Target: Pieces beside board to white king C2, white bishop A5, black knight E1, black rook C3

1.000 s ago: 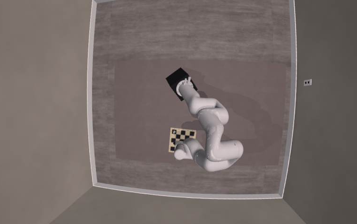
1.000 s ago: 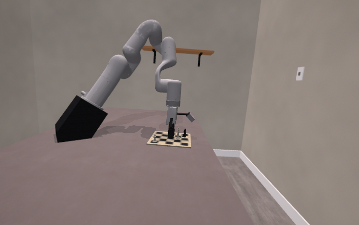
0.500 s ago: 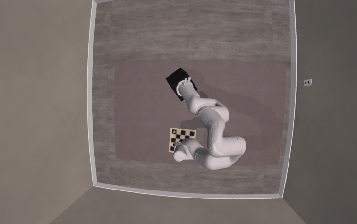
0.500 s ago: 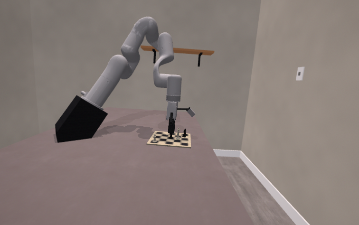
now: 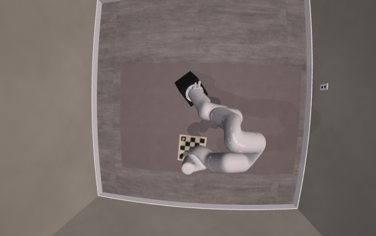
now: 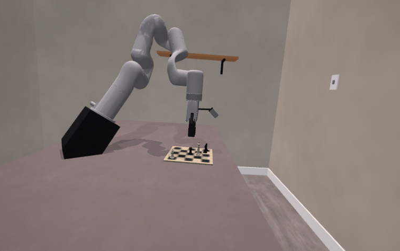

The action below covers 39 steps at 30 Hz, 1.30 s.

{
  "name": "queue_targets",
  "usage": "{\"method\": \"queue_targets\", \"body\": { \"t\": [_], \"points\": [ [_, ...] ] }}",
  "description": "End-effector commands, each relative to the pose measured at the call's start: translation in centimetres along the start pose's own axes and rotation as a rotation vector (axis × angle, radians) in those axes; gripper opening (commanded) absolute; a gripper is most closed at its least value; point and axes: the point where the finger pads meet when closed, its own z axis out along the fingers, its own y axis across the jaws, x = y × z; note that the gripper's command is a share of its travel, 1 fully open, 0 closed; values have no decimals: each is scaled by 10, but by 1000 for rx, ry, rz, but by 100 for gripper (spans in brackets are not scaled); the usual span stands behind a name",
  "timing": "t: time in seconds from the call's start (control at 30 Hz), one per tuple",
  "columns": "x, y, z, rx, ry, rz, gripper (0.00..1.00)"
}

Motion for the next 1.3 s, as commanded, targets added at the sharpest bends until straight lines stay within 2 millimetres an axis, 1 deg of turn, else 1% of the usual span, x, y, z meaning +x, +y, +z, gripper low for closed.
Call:
{"method": "queue_targets", "body": {
  "t": [0.0,0.1,0.13,0.9,1.0,1.13,1.2,1.27],
  "points": [
    [1,0,-5,0,0,0,37],
    [1,0,-5,0,0,0,37],
    [1,0,-5,0,0,0,100],
    [1,0,-7,0,0,0,100],
    [1,0,-12,0,0,0,100],
    [1,0,-25,0,0,0,100],
    [1,0,-25,0,0,0,100],
    [1,0,-34,0,0,0,100]
  ]
}}
